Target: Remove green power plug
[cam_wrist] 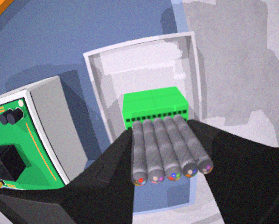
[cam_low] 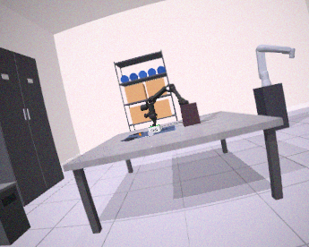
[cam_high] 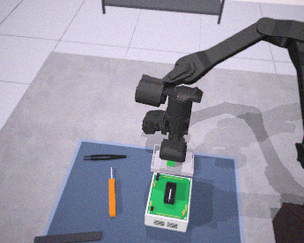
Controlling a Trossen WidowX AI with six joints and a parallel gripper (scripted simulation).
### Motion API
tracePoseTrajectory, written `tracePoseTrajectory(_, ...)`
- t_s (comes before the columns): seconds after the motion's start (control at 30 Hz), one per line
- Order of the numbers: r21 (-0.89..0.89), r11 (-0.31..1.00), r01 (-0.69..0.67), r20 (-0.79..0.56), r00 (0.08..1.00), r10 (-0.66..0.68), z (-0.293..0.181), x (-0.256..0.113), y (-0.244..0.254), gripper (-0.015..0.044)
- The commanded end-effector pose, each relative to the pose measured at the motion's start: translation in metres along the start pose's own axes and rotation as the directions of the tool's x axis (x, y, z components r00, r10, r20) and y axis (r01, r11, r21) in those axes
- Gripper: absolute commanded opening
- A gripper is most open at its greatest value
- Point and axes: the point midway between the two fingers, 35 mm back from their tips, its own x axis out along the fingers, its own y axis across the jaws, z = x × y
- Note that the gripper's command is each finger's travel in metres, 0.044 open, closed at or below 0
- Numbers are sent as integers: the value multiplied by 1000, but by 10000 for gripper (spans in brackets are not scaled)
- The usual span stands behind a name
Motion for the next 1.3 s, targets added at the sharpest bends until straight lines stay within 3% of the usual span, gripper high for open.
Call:
tracePoseTrajectory(0.0, 1, 1000, -1, 1, 1000, 1, 0, 9, 0, 0)
tracePoseTrajectory(0.33, -4, 1000, 1, 7, 1000, -1, 0, 0, 0, 0)
tracePoseTrajectory(0.9, -4, 1000, 1, 7, 1000, -1, 0, 0, 0, 440)
tracePoseTrajectory(1.27, -4, 1000, 1, 7, 1000, -1, 0, 0, 0, 440)
